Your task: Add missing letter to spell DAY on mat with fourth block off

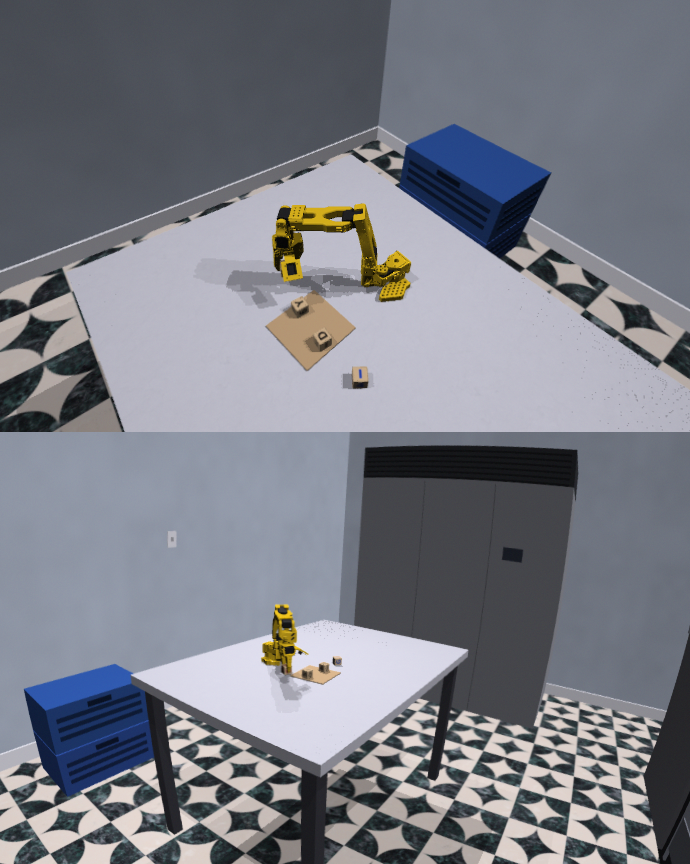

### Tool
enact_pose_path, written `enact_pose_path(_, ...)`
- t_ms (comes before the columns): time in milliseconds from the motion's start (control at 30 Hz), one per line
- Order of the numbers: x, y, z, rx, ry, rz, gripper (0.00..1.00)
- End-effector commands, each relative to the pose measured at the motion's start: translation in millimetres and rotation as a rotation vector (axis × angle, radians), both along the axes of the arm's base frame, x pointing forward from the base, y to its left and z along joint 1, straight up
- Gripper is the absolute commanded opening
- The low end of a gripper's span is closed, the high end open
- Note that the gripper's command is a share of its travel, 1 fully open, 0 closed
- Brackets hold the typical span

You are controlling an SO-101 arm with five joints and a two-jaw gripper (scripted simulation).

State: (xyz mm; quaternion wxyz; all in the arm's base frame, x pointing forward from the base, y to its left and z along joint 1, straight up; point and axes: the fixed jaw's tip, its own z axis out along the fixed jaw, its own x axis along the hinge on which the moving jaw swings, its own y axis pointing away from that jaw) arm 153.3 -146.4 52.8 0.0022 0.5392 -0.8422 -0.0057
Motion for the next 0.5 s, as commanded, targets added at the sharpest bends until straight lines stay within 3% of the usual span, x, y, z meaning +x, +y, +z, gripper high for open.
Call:
enact_pose_path(0, 3.6, -2.9, 18.8, -0.041, -0.046, 0.0, 0.0)
enact_pose_path(467, 7.7, 4.9, 21.6, -0.04, -0.047, 0.021, 0.0)
